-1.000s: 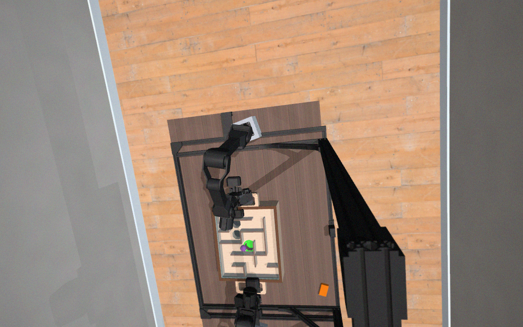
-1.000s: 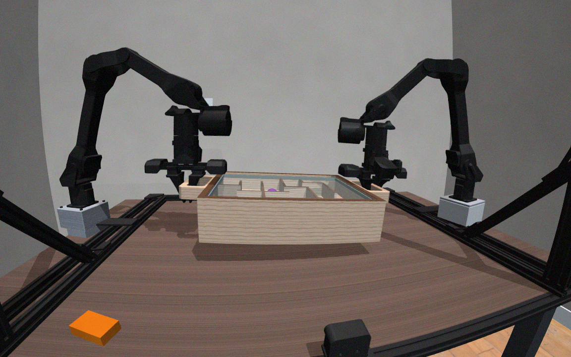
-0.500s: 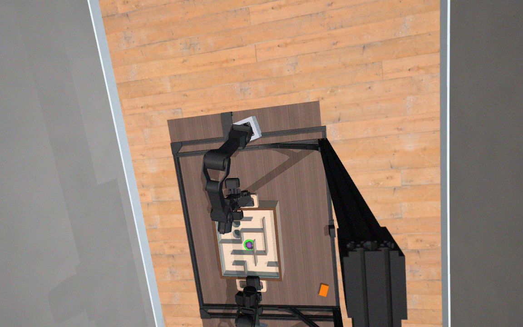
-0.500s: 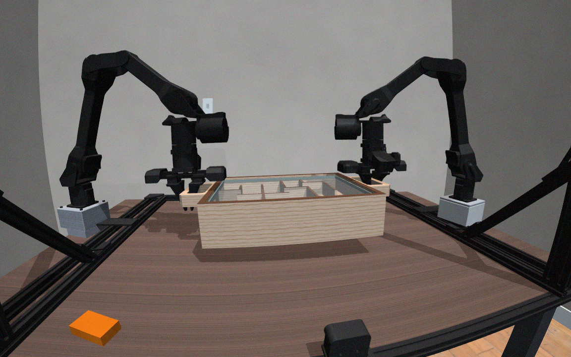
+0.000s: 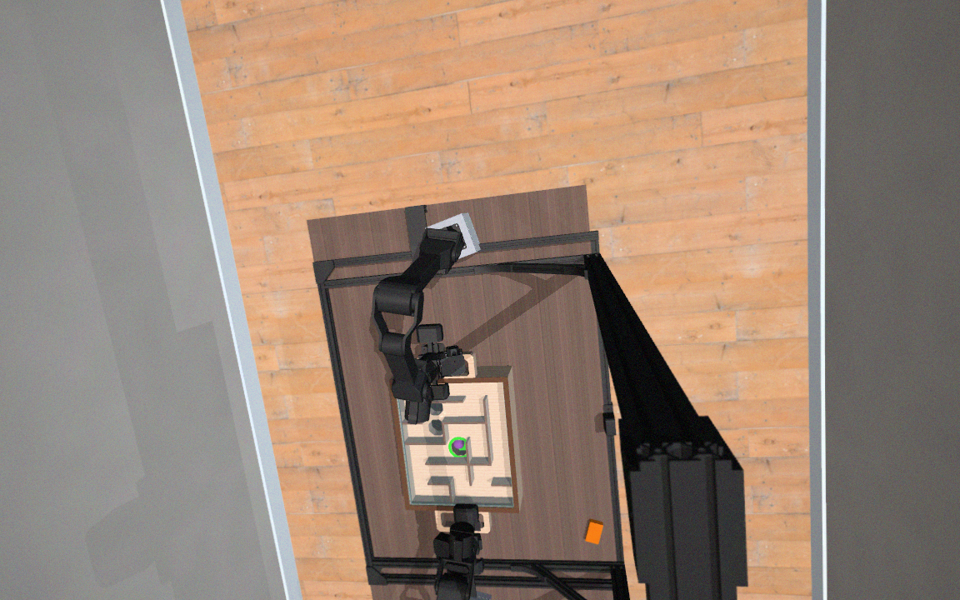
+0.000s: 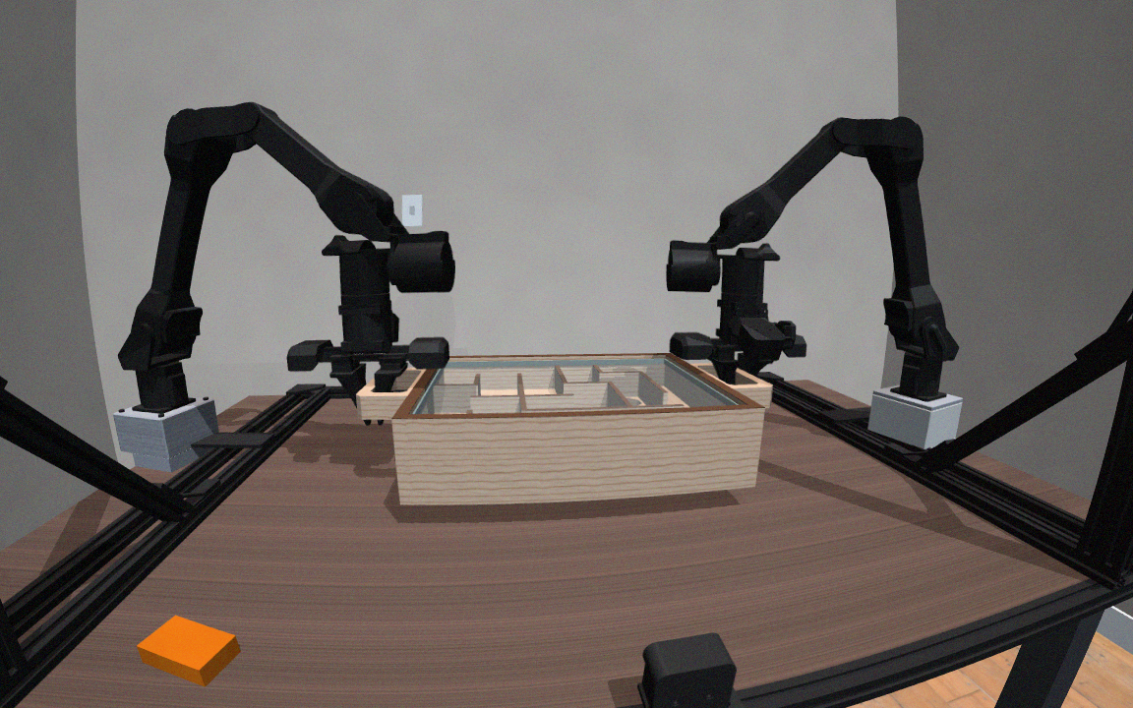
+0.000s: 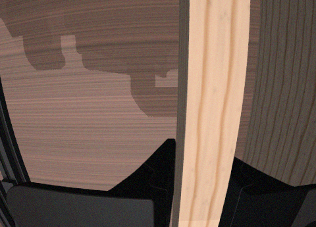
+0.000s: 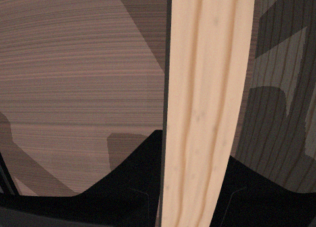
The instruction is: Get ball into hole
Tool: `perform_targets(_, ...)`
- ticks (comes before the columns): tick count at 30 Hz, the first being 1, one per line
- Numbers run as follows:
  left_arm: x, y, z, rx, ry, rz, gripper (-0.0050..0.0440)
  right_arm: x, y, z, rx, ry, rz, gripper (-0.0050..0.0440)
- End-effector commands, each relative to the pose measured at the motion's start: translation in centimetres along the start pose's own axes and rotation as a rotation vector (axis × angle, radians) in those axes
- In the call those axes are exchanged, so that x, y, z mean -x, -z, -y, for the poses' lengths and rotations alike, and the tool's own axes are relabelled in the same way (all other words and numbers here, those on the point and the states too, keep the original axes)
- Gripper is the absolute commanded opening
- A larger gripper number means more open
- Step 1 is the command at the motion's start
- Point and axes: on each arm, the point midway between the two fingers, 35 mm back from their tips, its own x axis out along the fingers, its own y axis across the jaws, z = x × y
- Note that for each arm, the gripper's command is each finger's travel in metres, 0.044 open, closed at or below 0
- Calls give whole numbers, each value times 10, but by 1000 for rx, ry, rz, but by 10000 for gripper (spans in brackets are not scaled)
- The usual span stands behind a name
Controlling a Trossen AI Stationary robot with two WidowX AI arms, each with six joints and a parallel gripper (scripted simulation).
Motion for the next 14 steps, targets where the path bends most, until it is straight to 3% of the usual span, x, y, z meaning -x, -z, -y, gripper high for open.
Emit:
perform_targets(1,-7,0,0,-1,-5,7,20,-4,0,0,-2,3,-10,20)
perform_targets(12,-22,0,-1,-1,-5,7,20,-18,0,0,-2,3,-9,20)
perform_targets(14,-22,0,-1,-1,-5,7,68,-18,0,0,-2,3,-9,68)
